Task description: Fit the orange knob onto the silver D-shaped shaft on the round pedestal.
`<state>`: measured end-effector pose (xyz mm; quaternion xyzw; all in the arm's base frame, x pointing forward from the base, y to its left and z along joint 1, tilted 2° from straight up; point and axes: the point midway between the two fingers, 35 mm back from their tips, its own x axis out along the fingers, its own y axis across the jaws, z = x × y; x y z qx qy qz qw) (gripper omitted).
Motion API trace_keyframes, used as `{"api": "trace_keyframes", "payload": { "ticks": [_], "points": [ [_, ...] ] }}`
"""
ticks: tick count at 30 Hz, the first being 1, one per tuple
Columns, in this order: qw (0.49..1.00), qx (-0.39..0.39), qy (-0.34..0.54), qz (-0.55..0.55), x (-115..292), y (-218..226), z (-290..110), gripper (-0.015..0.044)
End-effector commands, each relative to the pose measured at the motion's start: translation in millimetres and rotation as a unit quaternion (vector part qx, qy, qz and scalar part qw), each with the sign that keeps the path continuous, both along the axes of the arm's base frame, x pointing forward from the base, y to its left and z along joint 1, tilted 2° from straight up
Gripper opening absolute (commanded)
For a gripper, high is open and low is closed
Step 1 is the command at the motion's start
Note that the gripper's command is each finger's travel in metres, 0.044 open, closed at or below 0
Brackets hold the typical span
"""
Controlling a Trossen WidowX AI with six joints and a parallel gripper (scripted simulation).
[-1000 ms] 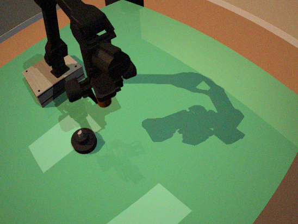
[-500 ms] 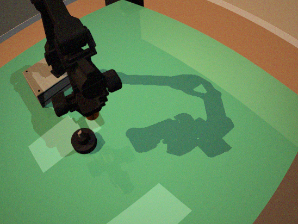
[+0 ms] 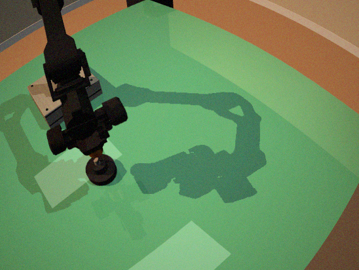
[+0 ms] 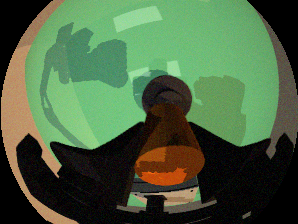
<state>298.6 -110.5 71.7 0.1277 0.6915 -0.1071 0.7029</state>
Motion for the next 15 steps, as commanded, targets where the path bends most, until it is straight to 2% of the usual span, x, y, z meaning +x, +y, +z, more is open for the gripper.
{"api": "trace_keyframes", "payload": {
  "ticks": [1,15],
  "points": [
    [1.0,-0.002,0.0,0.004,-2.6,-7.4,-2.7,0.0],
    [1.0,-0.002,0.0,0.0,-2.3,-7.1,-28.6,0.0]
  ]
}}
